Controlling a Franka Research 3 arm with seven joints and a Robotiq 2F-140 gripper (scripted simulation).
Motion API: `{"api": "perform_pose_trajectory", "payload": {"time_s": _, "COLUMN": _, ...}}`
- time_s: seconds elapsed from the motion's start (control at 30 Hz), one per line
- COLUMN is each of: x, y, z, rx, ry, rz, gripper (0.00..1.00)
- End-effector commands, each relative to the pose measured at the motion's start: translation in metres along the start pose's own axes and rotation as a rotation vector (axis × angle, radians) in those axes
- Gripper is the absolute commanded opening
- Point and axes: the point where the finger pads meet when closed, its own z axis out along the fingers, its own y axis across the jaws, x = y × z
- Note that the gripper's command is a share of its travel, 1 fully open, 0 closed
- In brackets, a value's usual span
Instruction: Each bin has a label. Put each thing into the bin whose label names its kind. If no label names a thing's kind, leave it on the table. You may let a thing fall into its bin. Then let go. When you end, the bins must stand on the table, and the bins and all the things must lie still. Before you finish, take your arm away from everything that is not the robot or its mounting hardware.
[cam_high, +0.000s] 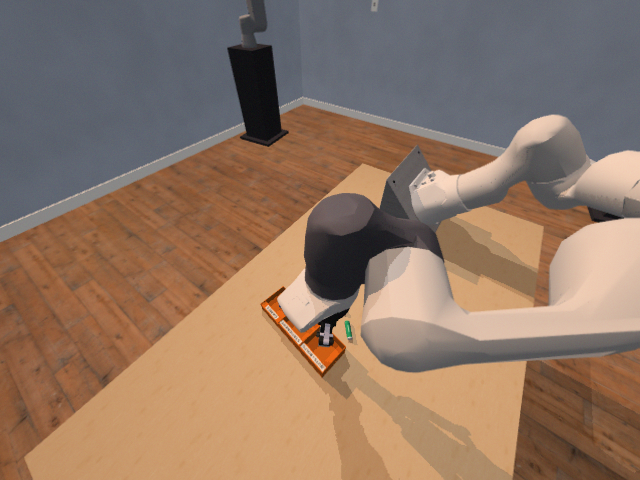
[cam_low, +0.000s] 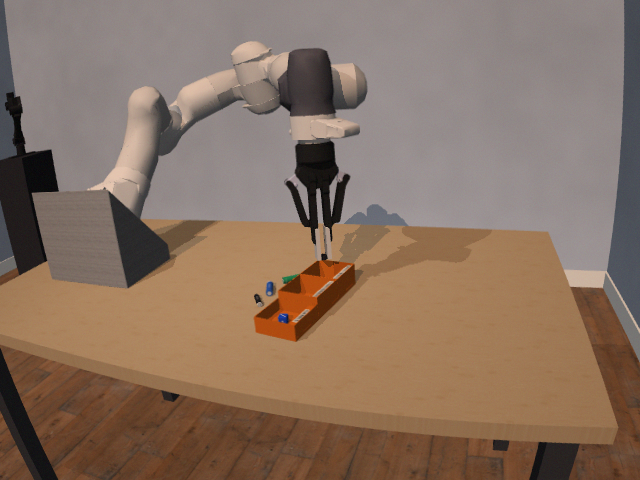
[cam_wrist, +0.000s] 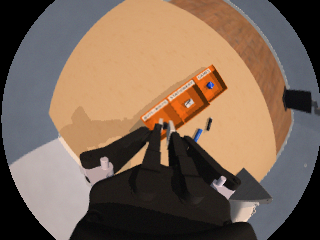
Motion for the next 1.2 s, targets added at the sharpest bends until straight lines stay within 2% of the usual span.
{"api": "perform_pose_trajectory", "payload": {"time_s": 0.0, "x": -0.0008, "y": -0.0012, "z": 0.0007, "rx": -0.003, "ry": -0.006, "rz": 0.157, "gripper": 0.07}}
{"api": "perform_pose_trajectory", "payload": {"time_s": 1.17, "x": -0.0006, "y": -0.0006, "z": 0.0007, "rx": -0.01, "ry": -0.027, "rz": 0.653, "gripper": 0.07}}
